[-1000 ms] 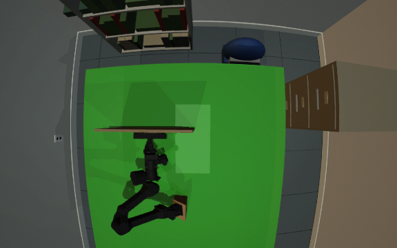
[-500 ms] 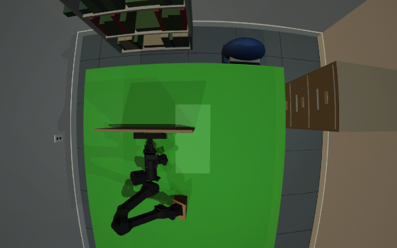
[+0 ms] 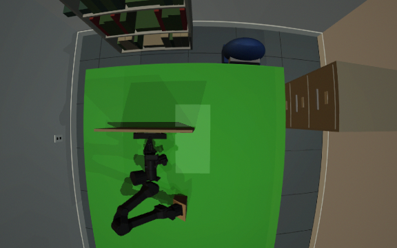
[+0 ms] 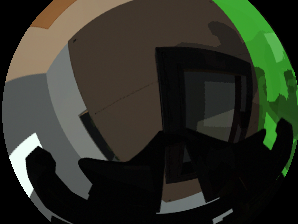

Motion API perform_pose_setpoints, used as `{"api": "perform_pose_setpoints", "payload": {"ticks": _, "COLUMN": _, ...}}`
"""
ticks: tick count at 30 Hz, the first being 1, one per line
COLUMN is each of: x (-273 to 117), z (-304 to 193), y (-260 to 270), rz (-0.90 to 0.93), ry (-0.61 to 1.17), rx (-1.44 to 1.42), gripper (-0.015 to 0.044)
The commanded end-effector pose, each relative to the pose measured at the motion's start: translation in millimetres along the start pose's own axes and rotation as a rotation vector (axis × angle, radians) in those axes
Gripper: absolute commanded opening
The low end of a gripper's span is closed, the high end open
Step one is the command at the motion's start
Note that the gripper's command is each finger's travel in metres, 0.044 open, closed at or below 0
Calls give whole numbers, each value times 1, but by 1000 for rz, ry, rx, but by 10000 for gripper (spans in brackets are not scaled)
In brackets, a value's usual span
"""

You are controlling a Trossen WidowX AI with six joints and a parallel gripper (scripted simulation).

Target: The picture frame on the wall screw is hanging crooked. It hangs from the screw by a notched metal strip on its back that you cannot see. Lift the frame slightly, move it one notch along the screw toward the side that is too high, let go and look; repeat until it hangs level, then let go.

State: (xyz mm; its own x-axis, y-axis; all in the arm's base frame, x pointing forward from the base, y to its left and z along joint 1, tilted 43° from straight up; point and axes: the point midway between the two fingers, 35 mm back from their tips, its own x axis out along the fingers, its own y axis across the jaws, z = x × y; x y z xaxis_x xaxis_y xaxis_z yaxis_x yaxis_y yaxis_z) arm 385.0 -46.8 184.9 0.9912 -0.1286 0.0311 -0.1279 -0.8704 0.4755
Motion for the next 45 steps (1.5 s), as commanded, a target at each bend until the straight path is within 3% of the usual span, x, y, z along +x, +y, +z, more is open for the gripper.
{"api": "perform_pose_setpoints", "payload": {"ticks": 1, "x": 1, "z": -3, "y": 4, "rz": 14, "ry": 4, "rx": 0, "gripper": 0}}
{"api": "perform_pose_setpoints", "payload": {"ticks": 45, "x": 1, "z": -10, "y": 2, "rz": 14, "ry": 4, "rx": 0, "gripper": 0}}
